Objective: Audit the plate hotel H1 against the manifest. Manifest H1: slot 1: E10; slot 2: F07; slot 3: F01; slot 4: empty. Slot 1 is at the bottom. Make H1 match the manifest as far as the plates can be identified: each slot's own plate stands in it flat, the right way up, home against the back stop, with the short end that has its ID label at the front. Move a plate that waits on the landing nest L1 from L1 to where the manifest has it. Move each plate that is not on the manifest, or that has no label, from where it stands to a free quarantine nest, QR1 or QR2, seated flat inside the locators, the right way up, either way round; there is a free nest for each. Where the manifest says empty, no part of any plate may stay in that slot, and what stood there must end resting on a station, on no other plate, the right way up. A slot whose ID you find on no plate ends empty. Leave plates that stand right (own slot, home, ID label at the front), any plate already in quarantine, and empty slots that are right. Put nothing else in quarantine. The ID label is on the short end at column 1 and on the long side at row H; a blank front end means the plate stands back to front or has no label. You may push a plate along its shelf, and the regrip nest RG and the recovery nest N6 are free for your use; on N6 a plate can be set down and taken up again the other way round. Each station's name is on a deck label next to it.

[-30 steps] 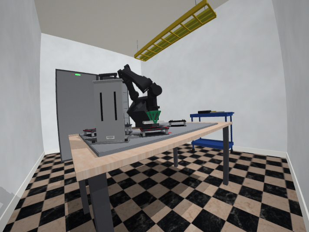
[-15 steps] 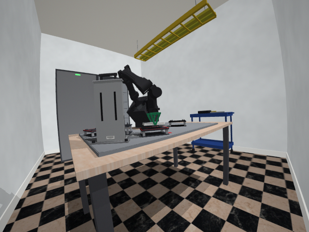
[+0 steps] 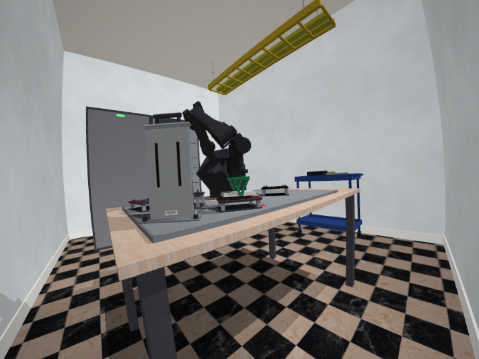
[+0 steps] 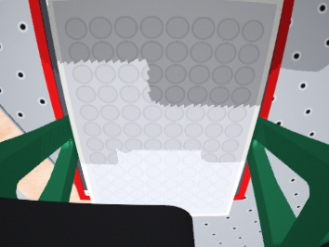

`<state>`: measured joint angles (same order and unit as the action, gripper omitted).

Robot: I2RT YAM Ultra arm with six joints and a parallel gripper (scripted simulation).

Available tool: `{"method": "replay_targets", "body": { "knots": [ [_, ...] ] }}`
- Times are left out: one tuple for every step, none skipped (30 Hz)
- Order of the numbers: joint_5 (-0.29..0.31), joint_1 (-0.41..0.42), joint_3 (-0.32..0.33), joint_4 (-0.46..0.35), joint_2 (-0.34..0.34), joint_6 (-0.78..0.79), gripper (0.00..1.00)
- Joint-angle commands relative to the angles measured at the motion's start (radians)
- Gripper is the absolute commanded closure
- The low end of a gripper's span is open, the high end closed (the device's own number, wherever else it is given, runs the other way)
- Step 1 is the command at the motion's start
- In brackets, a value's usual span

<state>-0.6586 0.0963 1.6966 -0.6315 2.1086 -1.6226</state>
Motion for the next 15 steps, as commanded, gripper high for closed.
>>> {"method": "replay_targets", "body": {
  "knots": [
    [-0.005,-0.013,0.001,0.017,-0.002,0.01,0.13],
    [-0.006,-0.009,0.004,0.018,0.001,0.011,0.13],
    [-0.006,-0.005,0.005,0.02,0.008,0.012,0.13],
    [-0.005,-0.003,0.003,0.022,0.014,0.014,0.13],
    [-0.005,-0.003,0.003,0.022,0.014,0.014,0.13],
    [-0.005,-0.003,0.003,0.022,0.014,0.014,0.13],
    [-0.005,-0.013,-0.001,0.016,0.015,0.015,0.13],
    [-0.004,-0.013,-0.002,0.024,0.016,0.016,0.13],
    [-0.003,-0.012,-0.002,0.028,0.017,0.016,0.13],
    [-0.002,-0.012,-0.003,0.03,0.018,0.017,0.13],
    [-0.001,-0.011,-0.005,0.032,0.02,0.018,0.13],
    [-0.001,-0.01,-0.005,0.031,0.021,0.019,0.13],
    [0.0,-0.008,-0.005,0.032,0.023,0.02,0.13],
    [0.001,-0.004,-0.002,0.036,0.023,0.02,0.13],
    [0.0,0.0,0.002,0.039,0.014,0.021,0.13]
  ]
}}
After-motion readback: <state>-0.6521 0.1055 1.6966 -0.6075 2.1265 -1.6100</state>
